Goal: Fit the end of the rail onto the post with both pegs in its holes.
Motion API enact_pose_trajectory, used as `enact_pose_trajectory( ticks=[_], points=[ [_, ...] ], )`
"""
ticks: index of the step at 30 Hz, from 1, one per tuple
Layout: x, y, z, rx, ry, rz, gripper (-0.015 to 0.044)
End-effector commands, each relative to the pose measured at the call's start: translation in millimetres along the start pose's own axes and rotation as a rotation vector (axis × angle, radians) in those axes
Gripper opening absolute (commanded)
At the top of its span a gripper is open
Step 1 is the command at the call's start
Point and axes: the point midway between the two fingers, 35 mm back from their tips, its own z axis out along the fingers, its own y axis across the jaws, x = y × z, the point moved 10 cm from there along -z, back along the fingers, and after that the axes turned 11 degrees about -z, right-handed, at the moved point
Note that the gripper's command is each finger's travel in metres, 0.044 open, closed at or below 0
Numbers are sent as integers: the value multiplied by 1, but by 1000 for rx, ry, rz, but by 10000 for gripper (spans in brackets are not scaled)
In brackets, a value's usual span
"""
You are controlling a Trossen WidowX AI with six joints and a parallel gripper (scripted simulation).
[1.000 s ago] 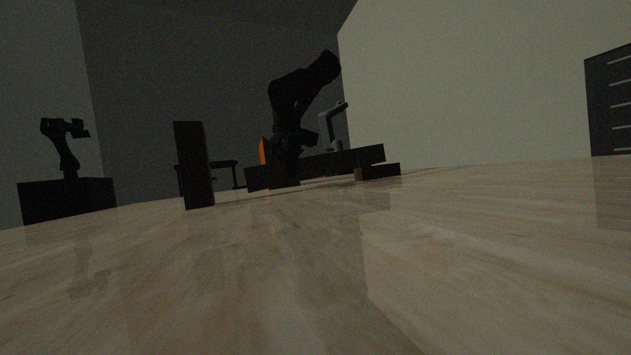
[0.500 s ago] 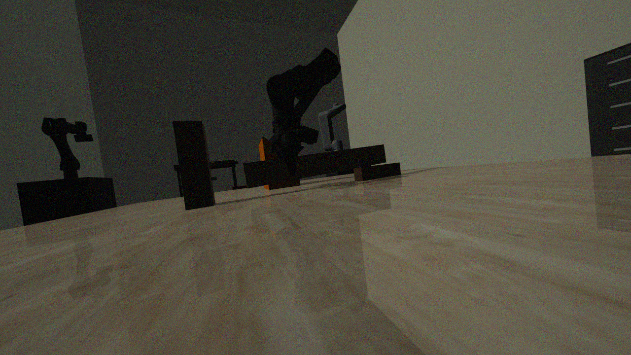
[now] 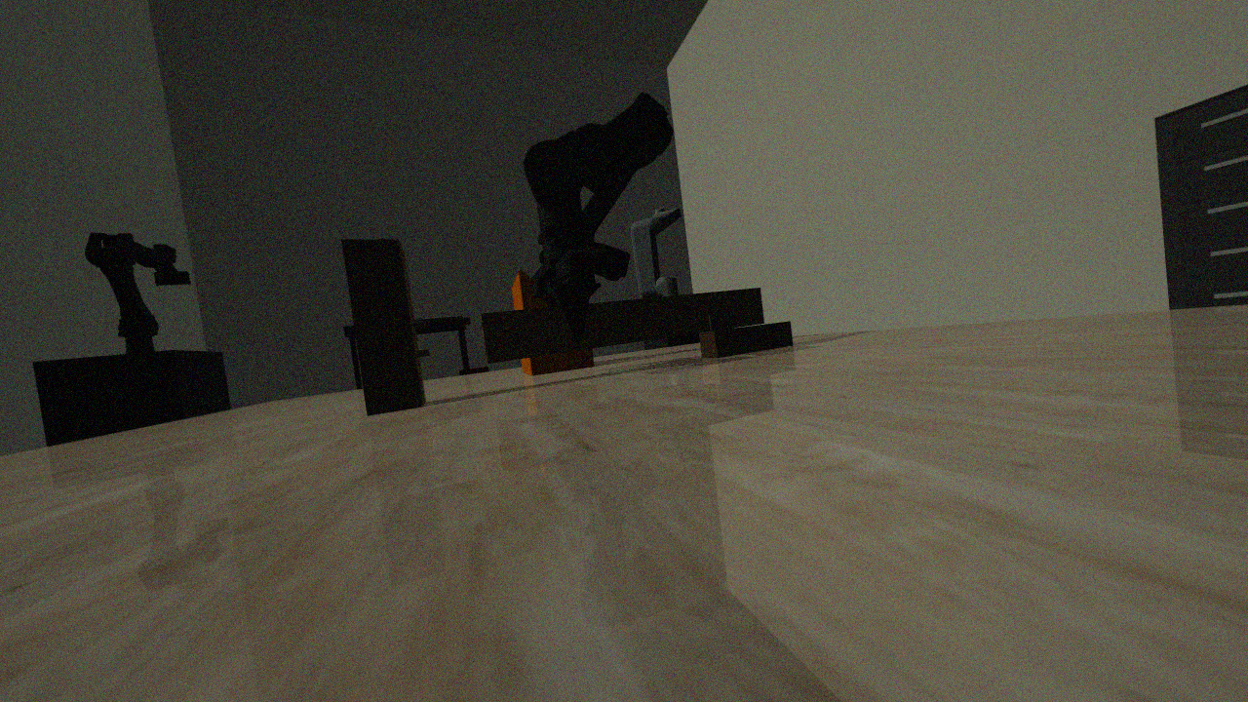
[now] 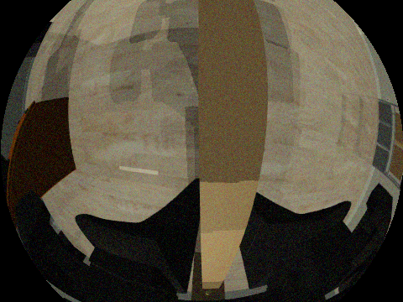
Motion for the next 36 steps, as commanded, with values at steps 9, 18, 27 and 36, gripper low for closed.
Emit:
enact_pose_trajectory(
  ticks=[9,18,27,36],
  points=[
    [1,-1,-9,12,2,0,0],
    [1,-1,-7,12,2,0,0],
    [1,0,-4,12,2,0,0],
    [1,1,-7,12,2,0,0]
  ],
)
